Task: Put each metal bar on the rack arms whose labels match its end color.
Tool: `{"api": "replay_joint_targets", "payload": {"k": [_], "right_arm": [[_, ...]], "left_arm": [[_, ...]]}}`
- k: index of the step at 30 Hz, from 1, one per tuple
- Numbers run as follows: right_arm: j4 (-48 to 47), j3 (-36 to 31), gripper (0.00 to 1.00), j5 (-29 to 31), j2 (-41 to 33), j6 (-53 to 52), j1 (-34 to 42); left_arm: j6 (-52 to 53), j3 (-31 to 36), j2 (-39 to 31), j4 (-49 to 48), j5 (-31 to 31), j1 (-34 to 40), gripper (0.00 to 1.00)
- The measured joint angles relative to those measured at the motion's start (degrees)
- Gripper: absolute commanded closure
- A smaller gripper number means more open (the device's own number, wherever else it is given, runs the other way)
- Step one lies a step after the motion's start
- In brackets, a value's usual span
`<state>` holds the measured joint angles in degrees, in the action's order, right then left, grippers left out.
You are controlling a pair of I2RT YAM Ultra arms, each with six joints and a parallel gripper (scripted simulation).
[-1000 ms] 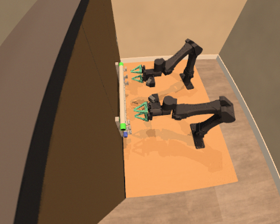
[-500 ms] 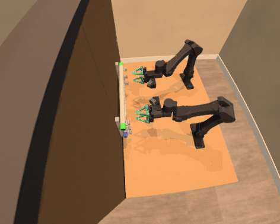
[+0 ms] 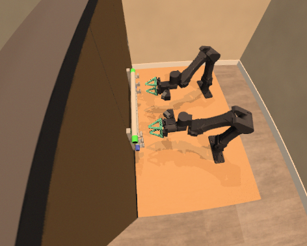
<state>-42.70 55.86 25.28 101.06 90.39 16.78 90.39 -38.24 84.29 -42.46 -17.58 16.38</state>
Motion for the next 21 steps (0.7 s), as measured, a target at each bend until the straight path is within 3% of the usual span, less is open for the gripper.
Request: {"api": "replay_joint_targets", "payload": {"k": [21], "right_arm": [[-11.54, -4.55, 0.3, 0.0, 7.15, 0.0, 0.0]], "left_arm": [[0.0, 5.29, 9.4, -14.21, -0.35, 0.35, 0.29]]}}
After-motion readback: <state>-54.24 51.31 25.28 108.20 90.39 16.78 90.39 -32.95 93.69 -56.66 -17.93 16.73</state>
